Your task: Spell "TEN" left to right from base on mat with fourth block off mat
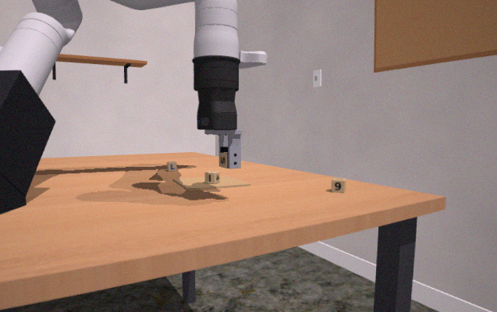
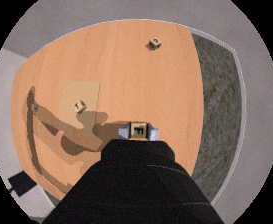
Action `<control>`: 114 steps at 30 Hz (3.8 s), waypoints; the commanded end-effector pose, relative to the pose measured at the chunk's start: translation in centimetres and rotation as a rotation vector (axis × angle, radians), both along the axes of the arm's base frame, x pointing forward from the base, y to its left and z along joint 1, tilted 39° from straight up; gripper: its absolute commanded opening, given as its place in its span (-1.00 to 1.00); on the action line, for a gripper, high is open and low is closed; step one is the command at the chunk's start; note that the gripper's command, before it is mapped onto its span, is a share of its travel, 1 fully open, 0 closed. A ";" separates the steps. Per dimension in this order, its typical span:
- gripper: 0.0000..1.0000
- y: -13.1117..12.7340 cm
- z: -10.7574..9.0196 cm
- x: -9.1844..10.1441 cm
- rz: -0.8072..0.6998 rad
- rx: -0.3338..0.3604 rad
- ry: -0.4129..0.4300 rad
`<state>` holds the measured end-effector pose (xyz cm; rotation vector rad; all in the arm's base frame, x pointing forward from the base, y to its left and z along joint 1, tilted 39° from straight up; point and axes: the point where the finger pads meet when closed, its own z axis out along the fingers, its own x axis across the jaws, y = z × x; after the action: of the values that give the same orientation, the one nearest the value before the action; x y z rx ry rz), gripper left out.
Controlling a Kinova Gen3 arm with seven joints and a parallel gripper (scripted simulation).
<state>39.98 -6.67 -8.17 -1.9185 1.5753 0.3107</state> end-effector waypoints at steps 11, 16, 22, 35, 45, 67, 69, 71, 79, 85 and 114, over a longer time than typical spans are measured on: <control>-0.01 0.0 0.0 0.0 -0.034 0.020 -0.051; -0.01 -0.1 0.0 0.0 -0.080 0.036 -0.114; -0.01 0.0 -0.1 -0.1 -0.125 0.063 -0.183; -0.01 0.0 -0.2 -0.2 -0.315 0.147 -0.456; -0.01 0.1 -0.3 -0.2 -0.472 0.221 -0.685; -0.01 0.2 -0.5 -0.2 -0.555 0.259 -0.805; -0.01 0.3 -0.6 -0.2 -0.555 0.259 -0.806; -0.01 0.4 -0.8 -0.2 -0.555 0.259 -0.806; -0.01 1.7 -2.5 0.3 -0.555 0.259 -0.806; -0.01 2.7 -3.7 0.6 -0.555 0.259 -0.806; -0.01 3.0 -4.2 0.7 -0.555 0.259 -0.806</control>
<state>40.69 -3.56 -12.42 -1.1106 1.3309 -0.4273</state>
